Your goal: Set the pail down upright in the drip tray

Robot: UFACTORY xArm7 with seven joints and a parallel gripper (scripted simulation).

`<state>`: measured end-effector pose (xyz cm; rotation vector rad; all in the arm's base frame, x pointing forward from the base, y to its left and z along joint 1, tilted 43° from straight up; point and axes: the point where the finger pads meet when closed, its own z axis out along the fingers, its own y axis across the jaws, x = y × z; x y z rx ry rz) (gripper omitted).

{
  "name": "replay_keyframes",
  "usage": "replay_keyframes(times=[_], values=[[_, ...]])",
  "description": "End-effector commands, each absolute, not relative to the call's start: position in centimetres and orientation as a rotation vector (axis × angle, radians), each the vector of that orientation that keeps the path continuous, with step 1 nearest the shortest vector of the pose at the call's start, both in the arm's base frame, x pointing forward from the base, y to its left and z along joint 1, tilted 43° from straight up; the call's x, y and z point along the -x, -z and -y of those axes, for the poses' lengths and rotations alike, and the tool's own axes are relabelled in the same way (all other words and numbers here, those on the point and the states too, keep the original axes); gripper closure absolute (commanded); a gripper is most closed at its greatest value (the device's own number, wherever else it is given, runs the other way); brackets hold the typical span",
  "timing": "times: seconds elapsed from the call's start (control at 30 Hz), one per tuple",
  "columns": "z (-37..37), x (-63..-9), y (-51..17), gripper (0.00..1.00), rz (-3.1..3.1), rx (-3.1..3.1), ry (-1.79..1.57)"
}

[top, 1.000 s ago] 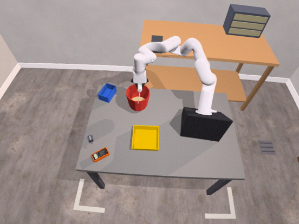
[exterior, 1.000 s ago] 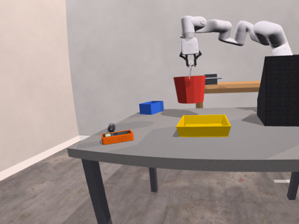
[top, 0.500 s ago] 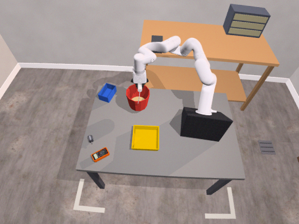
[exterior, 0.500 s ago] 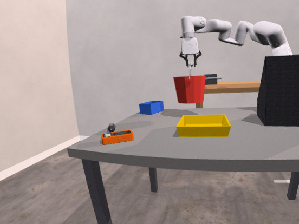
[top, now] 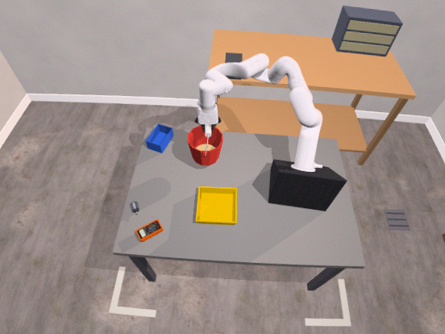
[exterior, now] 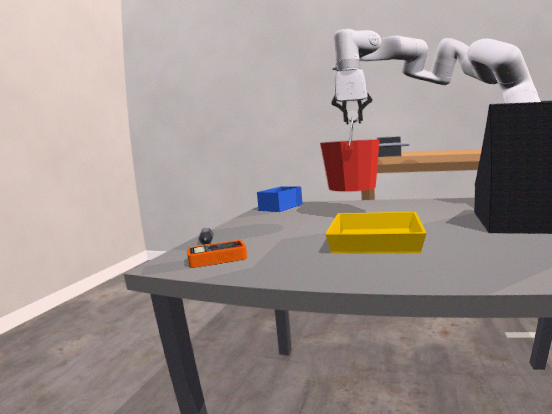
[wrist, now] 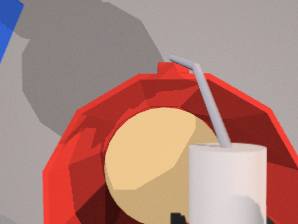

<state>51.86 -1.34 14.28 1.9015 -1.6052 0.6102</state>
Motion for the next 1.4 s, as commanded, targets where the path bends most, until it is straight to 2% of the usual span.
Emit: replay_keyframes(times=[0.0, 1.37], values=[[1.0, -51.9, -14.4, 1.0, 1.605, -1.907, -0.615], [-1.4, -50.6, -12.2, 1.0, 1.605, -1.907, -0.615]])
